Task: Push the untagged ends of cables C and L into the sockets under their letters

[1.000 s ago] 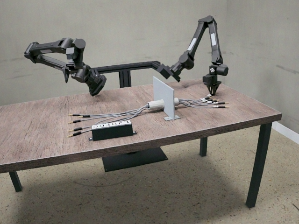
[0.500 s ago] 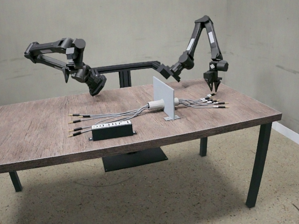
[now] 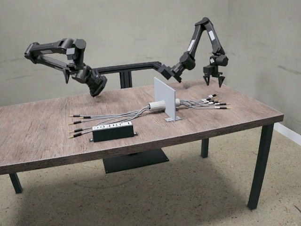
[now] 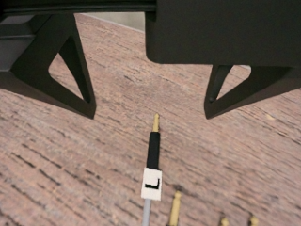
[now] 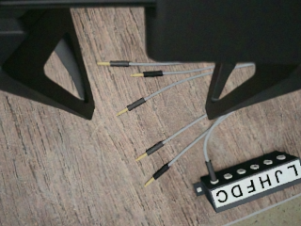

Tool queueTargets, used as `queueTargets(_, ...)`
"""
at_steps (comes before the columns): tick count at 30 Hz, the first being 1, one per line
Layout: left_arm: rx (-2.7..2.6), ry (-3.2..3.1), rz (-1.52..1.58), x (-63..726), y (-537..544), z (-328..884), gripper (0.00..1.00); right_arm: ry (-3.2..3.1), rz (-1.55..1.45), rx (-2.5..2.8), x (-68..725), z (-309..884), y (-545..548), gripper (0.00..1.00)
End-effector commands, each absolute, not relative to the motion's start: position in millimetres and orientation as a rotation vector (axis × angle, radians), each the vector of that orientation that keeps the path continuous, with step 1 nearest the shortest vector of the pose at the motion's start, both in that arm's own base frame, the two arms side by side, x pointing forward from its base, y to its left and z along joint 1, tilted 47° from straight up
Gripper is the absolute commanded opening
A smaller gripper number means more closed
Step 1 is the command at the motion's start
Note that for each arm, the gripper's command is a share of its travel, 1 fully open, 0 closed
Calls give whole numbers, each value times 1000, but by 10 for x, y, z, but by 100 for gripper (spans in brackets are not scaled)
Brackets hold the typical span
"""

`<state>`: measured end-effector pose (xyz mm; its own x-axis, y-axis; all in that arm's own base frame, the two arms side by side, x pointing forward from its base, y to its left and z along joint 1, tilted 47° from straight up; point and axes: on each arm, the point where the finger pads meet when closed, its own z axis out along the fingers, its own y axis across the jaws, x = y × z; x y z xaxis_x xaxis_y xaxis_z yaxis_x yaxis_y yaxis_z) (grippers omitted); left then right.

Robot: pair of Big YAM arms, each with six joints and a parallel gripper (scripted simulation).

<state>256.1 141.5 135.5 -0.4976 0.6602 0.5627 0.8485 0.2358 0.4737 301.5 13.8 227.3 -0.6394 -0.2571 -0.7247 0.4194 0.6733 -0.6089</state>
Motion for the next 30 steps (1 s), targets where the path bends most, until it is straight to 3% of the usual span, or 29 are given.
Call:
queueTargets(1, -1375, -2295, -1103, 2676, 1416, 1415, 100, 2030, -1000, 140, 3017, 2281, 135, 100)
queueTargets(12, -1356, -2302, -1100, 2667, 1467, 1416, 100, 2030, -1000, 140, 3017, 2281, 135, 100)
queueTargets(18, -1251, -2444, -1158, 2829, 1461, 1398, 100, 2001, -948, 328, 2993, 2183, 38, 35)
queueTargets(30, -1441, -2786, -1238, 4024, 262, 939, 100, 1872, -828, 867, 2900, 1732, -278, 35)
